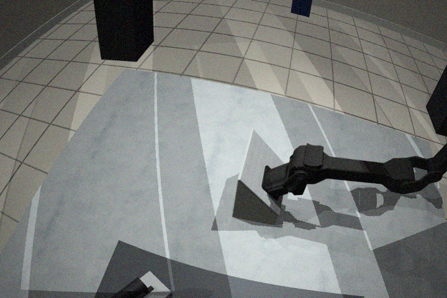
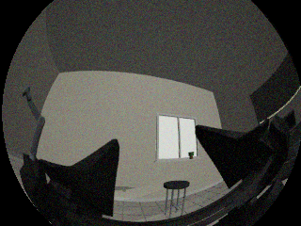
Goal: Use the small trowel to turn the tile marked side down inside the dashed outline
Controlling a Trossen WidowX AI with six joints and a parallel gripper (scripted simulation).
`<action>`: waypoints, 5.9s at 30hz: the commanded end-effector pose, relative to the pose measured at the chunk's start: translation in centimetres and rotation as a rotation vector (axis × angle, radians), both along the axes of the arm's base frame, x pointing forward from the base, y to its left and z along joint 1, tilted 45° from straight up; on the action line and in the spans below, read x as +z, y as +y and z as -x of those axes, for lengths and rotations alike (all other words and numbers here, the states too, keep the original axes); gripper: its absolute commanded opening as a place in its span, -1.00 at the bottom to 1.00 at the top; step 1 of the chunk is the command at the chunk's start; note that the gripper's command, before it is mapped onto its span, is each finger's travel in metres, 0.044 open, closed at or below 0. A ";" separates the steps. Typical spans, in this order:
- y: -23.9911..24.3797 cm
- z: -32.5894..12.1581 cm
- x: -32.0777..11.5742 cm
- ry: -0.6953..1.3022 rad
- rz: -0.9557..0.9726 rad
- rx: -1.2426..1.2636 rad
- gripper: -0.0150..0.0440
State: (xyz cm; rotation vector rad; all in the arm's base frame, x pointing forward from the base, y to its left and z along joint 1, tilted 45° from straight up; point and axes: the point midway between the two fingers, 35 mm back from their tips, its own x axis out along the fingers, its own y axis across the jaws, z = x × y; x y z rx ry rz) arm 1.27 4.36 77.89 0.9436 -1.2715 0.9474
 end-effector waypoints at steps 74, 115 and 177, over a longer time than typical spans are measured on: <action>-0.2 0.0 0.0 0.000 -0.003 0.000 -0.49; -23.1 -3.3 -3.1 0.175 -0.466 -0.139 0.42; -52.5 -33.1 -51.2 1.961 -0.613 -0.443 0.42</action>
